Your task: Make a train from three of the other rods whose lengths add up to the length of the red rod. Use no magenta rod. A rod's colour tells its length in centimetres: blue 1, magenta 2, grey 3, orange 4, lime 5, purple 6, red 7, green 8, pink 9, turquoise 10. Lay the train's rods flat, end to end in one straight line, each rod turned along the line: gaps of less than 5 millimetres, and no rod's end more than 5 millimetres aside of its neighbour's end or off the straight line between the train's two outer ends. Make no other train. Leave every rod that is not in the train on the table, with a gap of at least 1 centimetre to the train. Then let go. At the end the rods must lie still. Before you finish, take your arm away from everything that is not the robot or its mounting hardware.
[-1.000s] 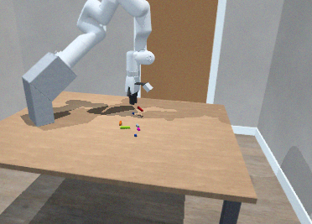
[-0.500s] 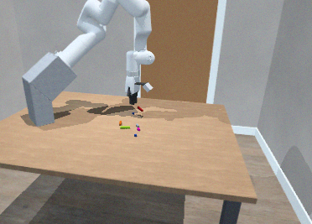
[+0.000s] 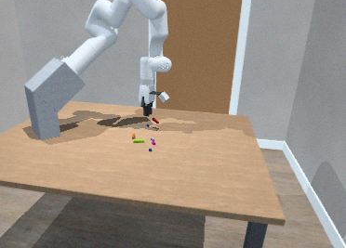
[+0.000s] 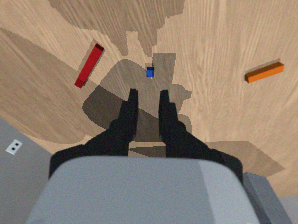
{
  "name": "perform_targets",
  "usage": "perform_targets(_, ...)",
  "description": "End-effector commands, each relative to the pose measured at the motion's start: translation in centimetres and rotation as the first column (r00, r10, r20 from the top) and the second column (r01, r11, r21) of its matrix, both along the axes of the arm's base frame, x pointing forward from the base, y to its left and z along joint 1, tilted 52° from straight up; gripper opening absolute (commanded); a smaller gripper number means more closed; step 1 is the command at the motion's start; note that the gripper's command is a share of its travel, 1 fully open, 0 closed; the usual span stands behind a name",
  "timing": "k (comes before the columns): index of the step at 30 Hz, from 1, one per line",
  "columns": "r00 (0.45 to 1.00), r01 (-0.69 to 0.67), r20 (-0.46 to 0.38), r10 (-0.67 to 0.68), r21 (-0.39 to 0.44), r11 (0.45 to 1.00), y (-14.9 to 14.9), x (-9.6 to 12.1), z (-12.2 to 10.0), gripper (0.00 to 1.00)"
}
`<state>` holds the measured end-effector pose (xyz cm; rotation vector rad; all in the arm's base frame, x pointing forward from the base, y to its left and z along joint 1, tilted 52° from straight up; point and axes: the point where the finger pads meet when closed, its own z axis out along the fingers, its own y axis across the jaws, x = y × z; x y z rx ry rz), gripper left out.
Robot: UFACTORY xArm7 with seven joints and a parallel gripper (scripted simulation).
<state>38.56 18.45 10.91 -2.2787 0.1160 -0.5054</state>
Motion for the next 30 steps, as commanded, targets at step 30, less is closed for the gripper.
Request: perform_targets(30,1.000,0.001,0.000,-0.001,0.000,1.000,2.5,1.5,-2.3,0.24)
